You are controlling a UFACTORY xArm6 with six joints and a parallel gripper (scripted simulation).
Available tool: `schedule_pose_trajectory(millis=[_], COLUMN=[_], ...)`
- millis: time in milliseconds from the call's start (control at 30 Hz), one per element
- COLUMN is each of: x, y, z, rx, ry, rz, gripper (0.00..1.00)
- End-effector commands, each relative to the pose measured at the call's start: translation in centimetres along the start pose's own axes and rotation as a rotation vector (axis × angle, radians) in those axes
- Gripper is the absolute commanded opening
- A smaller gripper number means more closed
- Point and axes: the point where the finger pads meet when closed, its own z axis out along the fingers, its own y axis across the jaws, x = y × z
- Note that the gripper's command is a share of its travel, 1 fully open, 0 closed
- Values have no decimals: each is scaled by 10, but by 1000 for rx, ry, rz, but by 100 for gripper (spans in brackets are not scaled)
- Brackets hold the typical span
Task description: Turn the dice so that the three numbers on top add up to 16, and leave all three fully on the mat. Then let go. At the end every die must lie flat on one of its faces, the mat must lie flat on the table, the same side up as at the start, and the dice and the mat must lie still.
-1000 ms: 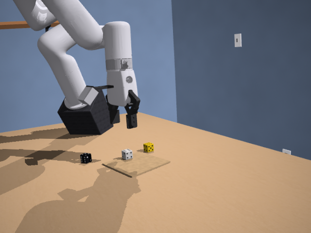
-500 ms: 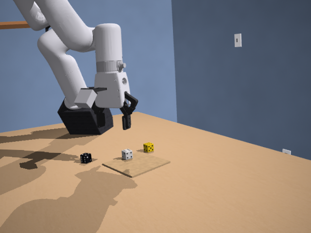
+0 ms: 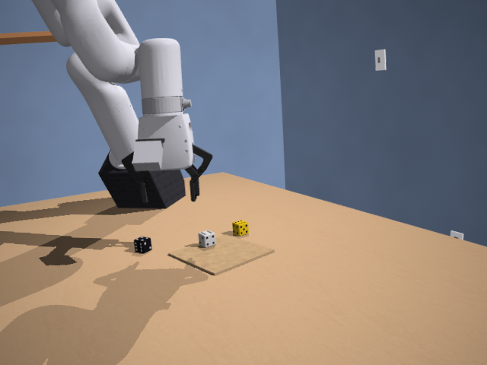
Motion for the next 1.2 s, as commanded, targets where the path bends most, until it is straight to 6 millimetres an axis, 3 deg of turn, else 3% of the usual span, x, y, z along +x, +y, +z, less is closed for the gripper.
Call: schedule_pose_trajectory(millis=[0, 700, 1167], x=[1, 1, -1], y=[8, 51, 62], z=[0, 5, 6], rx=[15, 16, 12], ry=[-22, -5, 1], rz=[-137, -879, -1090], gripper=[100, 100, 100])
